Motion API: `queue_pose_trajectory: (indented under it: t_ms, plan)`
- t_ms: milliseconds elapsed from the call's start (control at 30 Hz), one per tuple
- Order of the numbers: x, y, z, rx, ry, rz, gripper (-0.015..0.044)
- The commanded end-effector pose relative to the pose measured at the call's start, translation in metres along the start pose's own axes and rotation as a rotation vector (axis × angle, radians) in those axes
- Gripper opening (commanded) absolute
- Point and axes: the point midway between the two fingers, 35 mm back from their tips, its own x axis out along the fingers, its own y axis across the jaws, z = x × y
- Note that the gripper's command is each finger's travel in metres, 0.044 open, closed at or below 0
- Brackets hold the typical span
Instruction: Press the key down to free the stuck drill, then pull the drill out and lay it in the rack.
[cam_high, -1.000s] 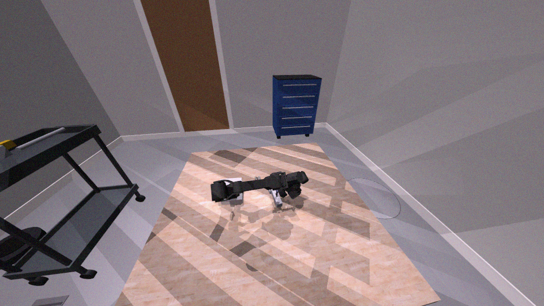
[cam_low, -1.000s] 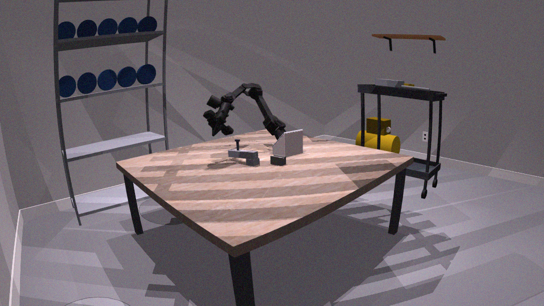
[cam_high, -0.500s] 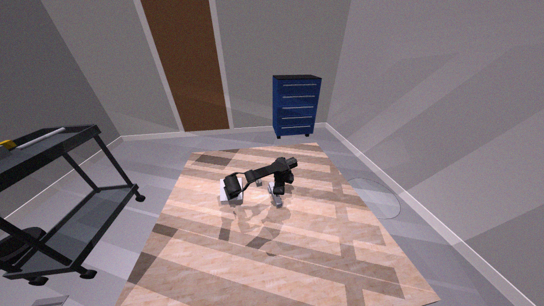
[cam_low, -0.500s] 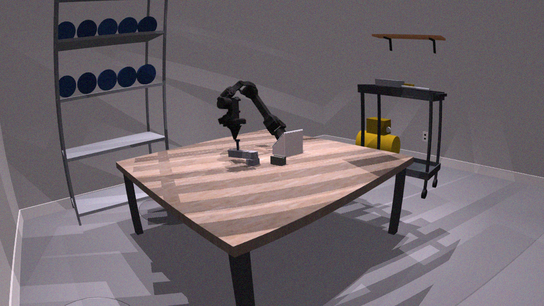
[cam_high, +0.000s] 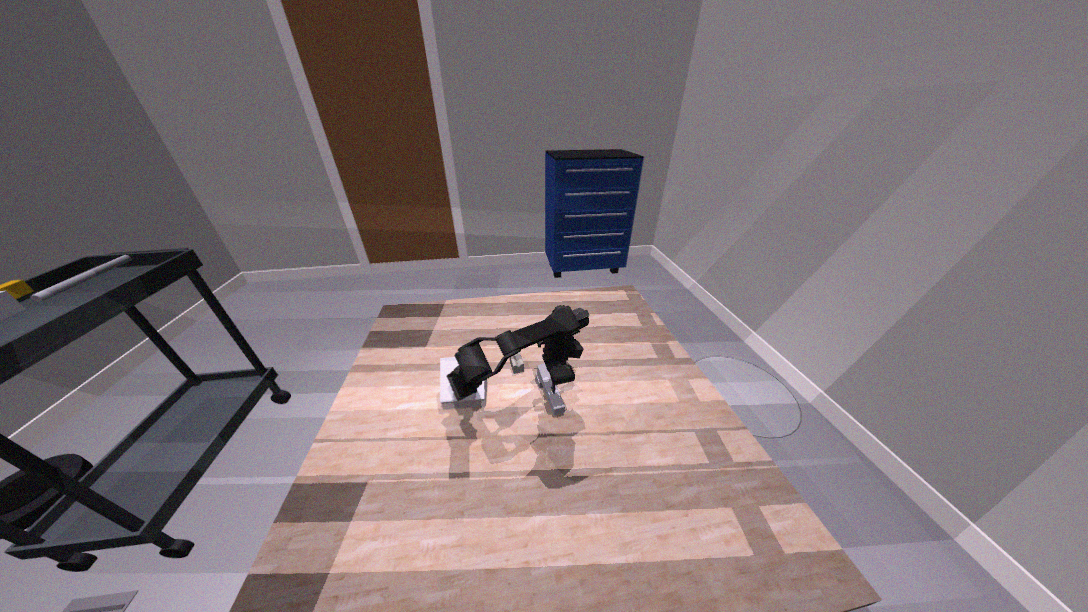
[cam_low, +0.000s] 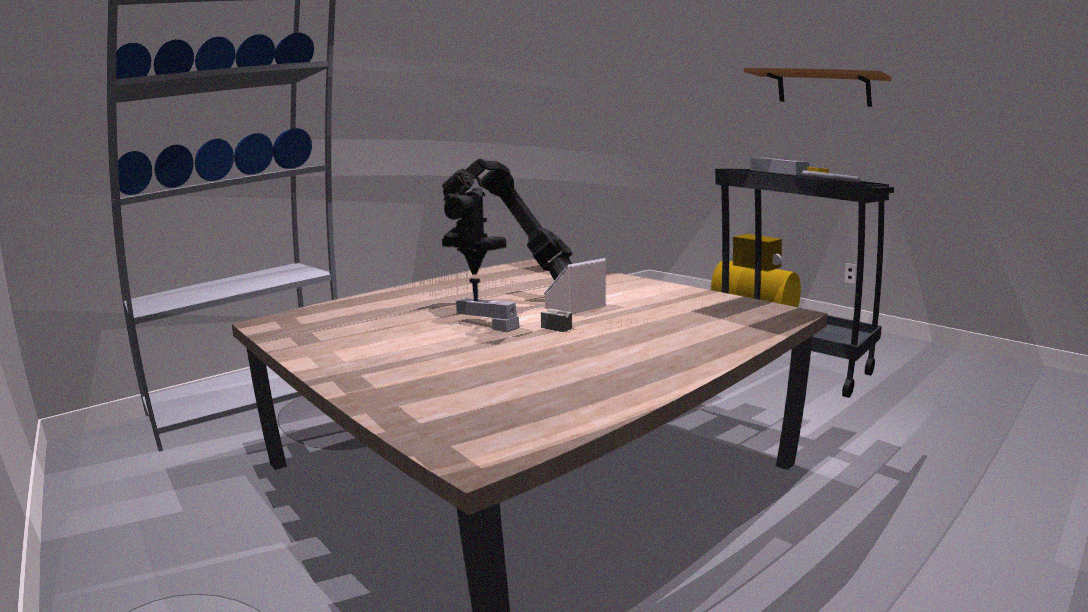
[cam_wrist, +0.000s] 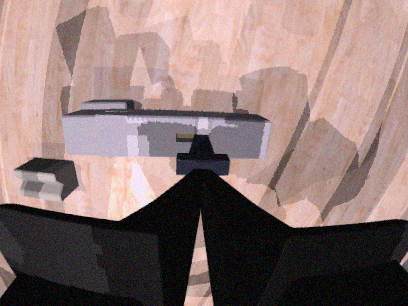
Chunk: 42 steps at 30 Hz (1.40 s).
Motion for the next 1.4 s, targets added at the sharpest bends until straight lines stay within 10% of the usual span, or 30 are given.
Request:
queue_pose_trajectory:
  t_ms: [0,1367]
  plan:
    - [0.003,0.0,0.0,-0.008,0.003,-0.004,0.0]
    - [0.023,0.0,0.0,-0.019,0.006,-0.01,0.0]
